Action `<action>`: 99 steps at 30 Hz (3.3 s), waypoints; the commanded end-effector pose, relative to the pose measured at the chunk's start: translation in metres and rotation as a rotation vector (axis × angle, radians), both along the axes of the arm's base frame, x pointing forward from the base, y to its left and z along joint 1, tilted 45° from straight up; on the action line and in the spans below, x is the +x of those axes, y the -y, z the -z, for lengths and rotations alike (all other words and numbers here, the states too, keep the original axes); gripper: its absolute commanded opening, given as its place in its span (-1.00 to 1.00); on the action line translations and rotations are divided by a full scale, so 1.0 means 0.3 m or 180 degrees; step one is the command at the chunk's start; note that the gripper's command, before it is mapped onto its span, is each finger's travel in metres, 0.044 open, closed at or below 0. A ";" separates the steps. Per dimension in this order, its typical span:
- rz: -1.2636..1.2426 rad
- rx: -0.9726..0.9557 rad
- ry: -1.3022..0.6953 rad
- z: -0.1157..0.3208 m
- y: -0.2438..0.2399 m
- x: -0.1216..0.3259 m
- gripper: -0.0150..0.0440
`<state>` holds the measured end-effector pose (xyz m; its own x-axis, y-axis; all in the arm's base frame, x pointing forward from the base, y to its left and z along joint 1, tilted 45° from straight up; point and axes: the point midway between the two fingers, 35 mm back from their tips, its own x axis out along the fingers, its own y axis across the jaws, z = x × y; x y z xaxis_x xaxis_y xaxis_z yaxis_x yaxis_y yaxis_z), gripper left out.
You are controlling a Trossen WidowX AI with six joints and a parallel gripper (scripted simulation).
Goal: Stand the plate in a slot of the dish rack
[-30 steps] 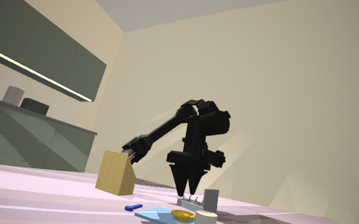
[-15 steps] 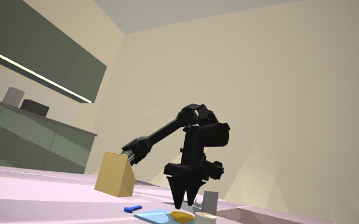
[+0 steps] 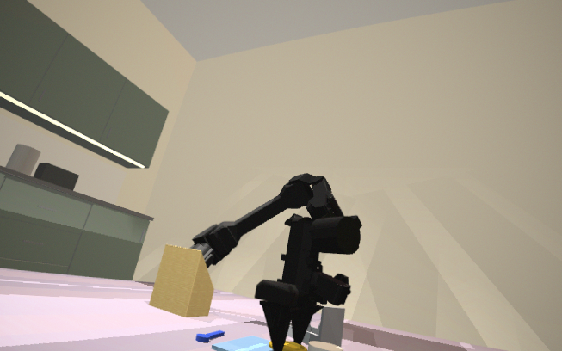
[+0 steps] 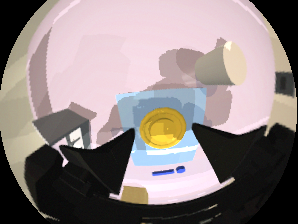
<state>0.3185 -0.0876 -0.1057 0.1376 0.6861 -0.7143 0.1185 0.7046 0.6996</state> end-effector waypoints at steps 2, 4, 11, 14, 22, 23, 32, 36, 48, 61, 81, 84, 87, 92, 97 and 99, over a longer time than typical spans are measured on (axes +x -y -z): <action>0.0011 0.0014 -0.0006 0.015 -0.020 0.000 0.86; 0.0011 0.0014 -0.0006 0.017 -0.023 0.000 0.86; 0.0011 0.0014 -0.0006 0.017 -0.023 0.000 0.69; 0.0011 0.0014 -0.0006 0.017 -0.023 0.000 0.64; 0.0011 0.0014 -0.0006 0.017 -0.023 0.000 0.46; 0.0011 0.0014 -0.0006 0.017 -0.023 0.000 0.44; 0.0010 -0.0023 0.0000 -0.035 0.048 0.005 -0.36; 0.0010 -0.0040 -0.0001 -0.079 0.103 0.006 -0.49; 0.0015 -0.0039 -0.0011 -0.212 0.250 -0.007 -0.49; 0.0013 -0.0016 -0.0014 -0.334 0.370 -0.027 -0.49; 0.0901 0.0128 -0.0876 -0.520 0.295 -0.055 -0.49; 0.1139 0.0178 -0.1100 -0.558 0.263 -0.064 -0.49; 0.1376 0.0229 -0.1323 -0.595 0.231 -0.075 -0.49; 0.1770 0.0315 -0.1697 -0.651 0.175 -0.097 -0.49; 0.2162 0.0402 -0.2073 -0.703 0.118 -0.124 -0.49; 0.2318 0.0438 -0.2224 -0.723 0.095 -0.135 -0.49</action>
